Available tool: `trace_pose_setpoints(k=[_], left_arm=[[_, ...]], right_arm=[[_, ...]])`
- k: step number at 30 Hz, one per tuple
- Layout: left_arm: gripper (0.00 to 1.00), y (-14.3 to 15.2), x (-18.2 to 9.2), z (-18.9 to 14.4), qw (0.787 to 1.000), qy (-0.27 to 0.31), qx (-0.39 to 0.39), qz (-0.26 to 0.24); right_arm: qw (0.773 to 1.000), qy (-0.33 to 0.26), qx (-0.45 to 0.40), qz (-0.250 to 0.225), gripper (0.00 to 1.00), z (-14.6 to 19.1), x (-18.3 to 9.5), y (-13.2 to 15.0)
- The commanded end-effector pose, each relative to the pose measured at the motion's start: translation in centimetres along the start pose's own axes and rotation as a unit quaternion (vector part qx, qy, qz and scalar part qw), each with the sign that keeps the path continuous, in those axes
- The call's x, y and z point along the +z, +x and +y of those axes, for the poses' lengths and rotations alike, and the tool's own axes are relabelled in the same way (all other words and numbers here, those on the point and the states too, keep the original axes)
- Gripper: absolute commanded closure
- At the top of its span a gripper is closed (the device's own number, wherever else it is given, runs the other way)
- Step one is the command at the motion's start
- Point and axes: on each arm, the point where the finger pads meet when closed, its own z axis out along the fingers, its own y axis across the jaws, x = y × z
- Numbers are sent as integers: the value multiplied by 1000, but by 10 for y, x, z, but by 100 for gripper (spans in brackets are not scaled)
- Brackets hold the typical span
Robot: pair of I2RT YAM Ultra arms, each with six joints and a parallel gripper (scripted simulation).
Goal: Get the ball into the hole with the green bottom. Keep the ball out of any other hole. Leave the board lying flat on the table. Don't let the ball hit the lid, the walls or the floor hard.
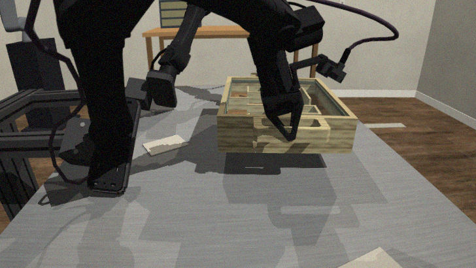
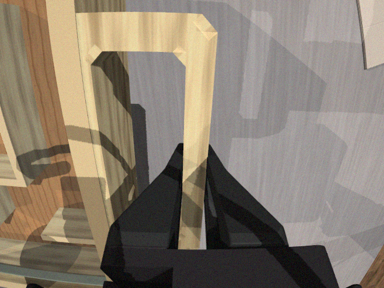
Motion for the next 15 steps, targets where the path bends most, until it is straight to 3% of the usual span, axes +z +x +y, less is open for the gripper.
trace_pose_setpoints(k=[1, 5, 6, 9, 10, 11, 12, 15], left_arm=[[100, -22, -21, -7, 999, -4, 9, -34], [100, -25, -27, -4, 999, -12, 9, -36], [100, -27, -28, -5, 999, -11, 10, -40], [100, -21, -29, -5, 999, -29, 14, -25], [100, -26, -31, -6, 999, -34, 12, -40], [100, -22, -32, -6, 999, -35, 15, -27], [100, -33, -32, -10, 999, 1, 5, -48], [100, -29, -34, -7, 999, -20, 12, -39]], right_arm=[[998, -19, 24, -64, 100, -2, -31, -39], [997, -32, 28, -61, 100, -1, -26, -39], [999, -24, 8, -45, 100, 2, -17, -20], [998, -42, 3, -44, 100, 8, -11, -17], [997, -45, 8, -60, 100, 7, -10, -21], [998, -46, 10, -43, 100, 4, -7, -18], [999, -13, 20, -45, 100, -9, -19, -26], [997, -33, 29, -63, 100, -3, -22, -38]])
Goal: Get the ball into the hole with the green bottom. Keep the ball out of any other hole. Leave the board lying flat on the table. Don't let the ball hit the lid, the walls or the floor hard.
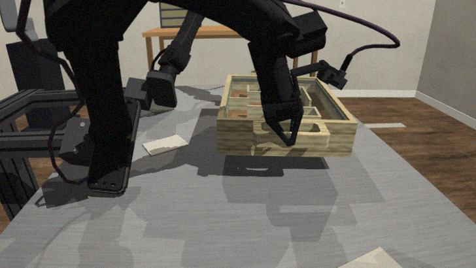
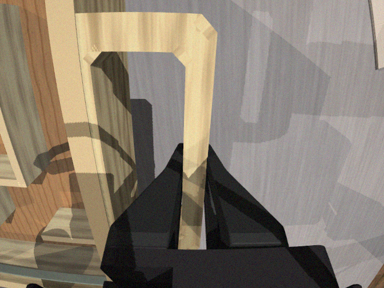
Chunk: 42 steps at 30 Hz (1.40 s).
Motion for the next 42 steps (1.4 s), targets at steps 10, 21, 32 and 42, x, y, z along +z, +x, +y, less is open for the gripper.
trace_pose_setpoints(k=[10, 21, 32, 42], left_arm=[[100, -14, -12, -3, 999, 29, 0, -39], [100, -22, -15, 9, 998, 19, -18, -52], [100, -21, -25, 0, 999, -20, 7, -35], [100, -36, -31, 5, 998, 12, -18, -63]], right_arm=[[999, 13, -3, -47, 100, 9, -33, -33], [997, -6, 13, -79, 100, 12, -47, -48], [998, -27, -2, -52, 100, 11, -19, -23], [998, -5, 9, -57, 100, 6, -28, -34]])
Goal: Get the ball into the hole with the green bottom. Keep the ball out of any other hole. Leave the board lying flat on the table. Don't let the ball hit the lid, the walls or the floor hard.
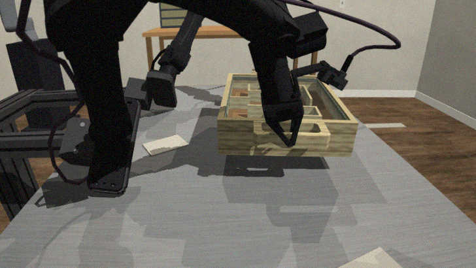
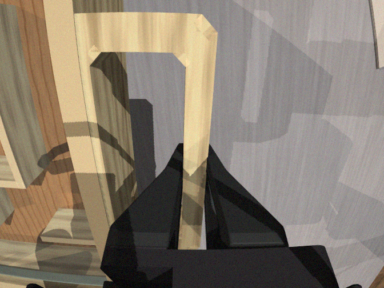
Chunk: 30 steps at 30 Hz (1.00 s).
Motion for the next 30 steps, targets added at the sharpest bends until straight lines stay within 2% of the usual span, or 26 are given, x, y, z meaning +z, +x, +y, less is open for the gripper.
trace_pose_setpoints(k=[1, 2, 3, 4, 5, 8, 9, 10, 11, 13, 14, 15, 16, 19, 21, 23, 24, 25, 26, 30], left_arm=[[100, -31, -25, 5, 998, 12, -21, -57], [100, -31, -25, 5, 998, 12, -21, -57], [100, -19, -13, -6, 998, 30, -3, -52], [100, -20, -11, -5, 998, 33, -5, -57], [100, -16, -7, -3, 998, 35, -6, -47], [100, -16, -3, -3, 997, 48, -10, -52], [100, -21, -7, 2, 998, 51, -18, -45], [100, -21, -9, 4, 998, 46, -19, -39], [100, -11, -5, 3, 1000, 13, -1, -8], [100, -11, -10, 2, 1000, 6, 1, -1], [100, -26, -14, 3, 999, 6, -14, -39], [100, -30, -18, 5, 999, 4, -21, -50], [100, -33, -21, 7, 998, 13, -27, -64], [100, -30, -20, 5, 998, 18, -22, -56], [100, -33, -21, 9, 997, 28, -34, -58], [100, -33, -20, 9, 998, 24, -32, -57], [100, -33, -20, 9, 998, 24, -32, -57], [100, -35, -19, 6, 997, 33, -33, -61], [100, -15, -8, -2, 999, 31, -11, -43], [100, -19, -6, 1, 998, 33, -21, -48]], right_arm=[[998, -5, 5, -57, 100, 7, -29, -34], [998, -5, 5, -57, 100, 7, -29, -34], [999, 16, -3, -48, 100, 6, -28, -27], [998, 18, 2, -56, 100, 6, -32, -32], [999, 23, -6, -46, 100, 7, -31, -26], [998, 33, -9, -48, 100, 8, -37, -27], [999, 38, -15, -32, 100, 6, -39, -23], [999, 33, -16, -29, 100, 9, -39, -25], [999, -1, -12, -35, 100, 16, -37, -32], [999, -9, -8, -34, 100, 11, -39, -36], [997, -11, 12, -72, 100, 9, -40, -50], [998, -13, -10, -58, 100, 14, -29, -30], [998, 3, -8, -59, 100, 9, -29, -28], [999, 4, -3, -54, 100, 6, -33, -29], [997, 1, 15, -73, 100, 5, -45, -48], [997, 0, 17, -74, 100, 4, -43, -48], [997, 1, 16, -74, 100, 4, -41, -47], [999, 9, -15, -52, 100, 9, -27, -20], [998, 7, -10, -56, 100, 9, -27, -24], [998, 7, -6, -57, 100, 5, -21, -24]])
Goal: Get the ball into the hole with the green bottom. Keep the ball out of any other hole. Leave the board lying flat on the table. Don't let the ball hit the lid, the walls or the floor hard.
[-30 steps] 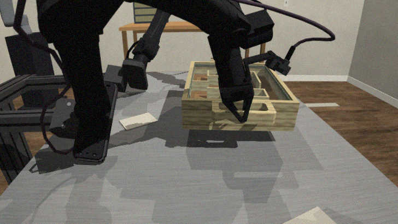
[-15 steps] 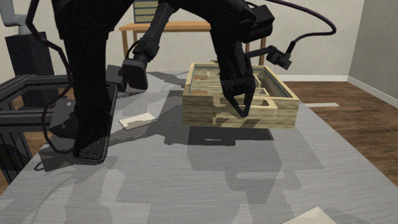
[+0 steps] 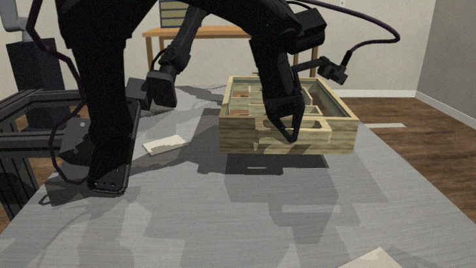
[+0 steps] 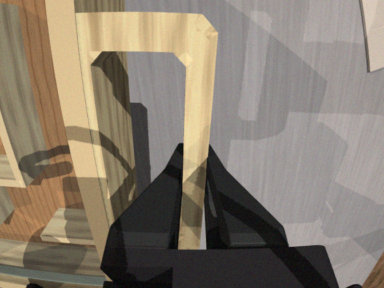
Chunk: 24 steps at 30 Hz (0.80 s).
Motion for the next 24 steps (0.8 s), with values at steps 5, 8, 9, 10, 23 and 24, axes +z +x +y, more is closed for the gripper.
trace_pose_setpoints(k=[5, 8, 9, 10, 23, 24], left_arm=[[100, -26, -19, -2, 998, 19, -18, -55], [100, -17, -13, -8, 998, 20, -8, -52], [100, -20, -12, -8, 998, 21, -10, -53], [100, -21, -11, -7, 998, 22, -13, -54], [100, -22, -5, -3, 998, 24, -22, -58], [100, -14, 2, -9, 998, 24, -12, -53]], right_arm=[[999, -6, 11, -50, 100, -4, -16, -23], [999, -6, 0, -47, 100, 0, -9, -14], [999, -6, 1, -47, 100, 0, -8, -15], [999, -6, 5, -46, 100, -1, -7, -17], [999, -4, 14, -48, 100, -6, 1, -17], [999, -3, 3, -42, 100, -2, 8, -7]])
